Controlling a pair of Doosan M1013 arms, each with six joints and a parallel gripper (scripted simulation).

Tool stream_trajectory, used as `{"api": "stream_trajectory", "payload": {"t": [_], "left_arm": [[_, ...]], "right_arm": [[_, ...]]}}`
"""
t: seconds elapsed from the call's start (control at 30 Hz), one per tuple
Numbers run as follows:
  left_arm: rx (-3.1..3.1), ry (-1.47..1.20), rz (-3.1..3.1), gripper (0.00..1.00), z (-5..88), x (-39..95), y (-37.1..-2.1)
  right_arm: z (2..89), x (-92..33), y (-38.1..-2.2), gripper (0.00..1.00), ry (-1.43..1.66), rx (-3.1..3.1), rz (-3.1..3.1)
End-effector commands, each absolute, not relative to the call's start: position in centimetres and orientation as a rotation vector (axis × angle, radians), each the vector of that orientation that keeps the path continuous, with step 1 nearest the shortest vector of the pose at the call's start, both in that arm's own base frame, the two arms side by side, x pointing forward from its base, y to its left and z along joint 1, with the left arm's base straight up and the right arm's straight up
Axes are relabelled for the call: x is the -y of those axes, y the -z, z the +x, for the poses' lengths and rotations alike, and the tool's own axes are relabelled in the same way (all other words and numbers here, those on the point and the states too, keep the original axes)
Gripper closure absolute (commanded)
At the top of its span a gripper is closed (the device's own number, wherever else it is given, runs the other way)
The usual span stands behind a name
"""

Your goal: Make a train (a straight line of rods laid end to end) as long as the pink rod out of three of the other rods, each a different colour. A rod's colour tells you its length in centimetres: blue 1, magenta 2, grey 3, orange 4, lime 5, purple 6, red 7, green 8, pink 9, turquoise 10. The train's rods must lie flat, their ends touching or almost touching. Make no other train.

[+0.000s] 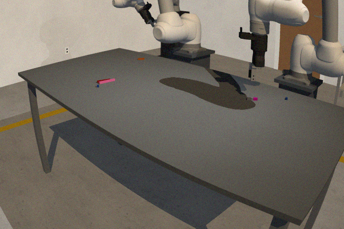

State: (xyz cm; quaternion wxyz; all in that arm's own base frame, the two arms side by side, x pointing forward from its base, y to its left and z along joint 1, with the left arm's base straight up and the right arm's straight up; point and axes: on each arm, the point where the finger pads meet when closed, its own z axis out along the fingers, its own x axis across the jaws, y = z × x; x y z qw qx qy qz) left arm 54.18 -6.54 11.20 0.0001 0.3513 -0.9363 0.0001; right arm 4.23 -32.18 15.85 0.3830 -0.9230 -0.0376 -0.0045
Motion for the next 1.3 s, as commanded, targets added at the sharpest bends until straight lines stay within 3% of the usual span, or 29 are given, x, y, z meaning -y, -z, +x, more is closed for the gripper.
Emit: {"api": "stream_trajectory", "payload": {"t": [0.0, 0.57, 1.27], "left_arm": [[2.942, -0.001, 1.104, 0.00, 54.2, 6.5, -11.3], [2.941, -0.001, 1.108, 0.00, 54.8, 7.3, -11.4], [2.908, -0.001, 1.192, 0.00, 63.9, 28.1, -12.8]], "right_arm": [[4.2, 32.2, -15.9, 0.00, 0.012, 0.096, -2.354], [4.2, 32.2, -15.9, 0.00, 0.012, 0.096, -2.354], [4.2, 32.2, -15.9, 0.00, 0.012, 0.096, -2.354]]}}
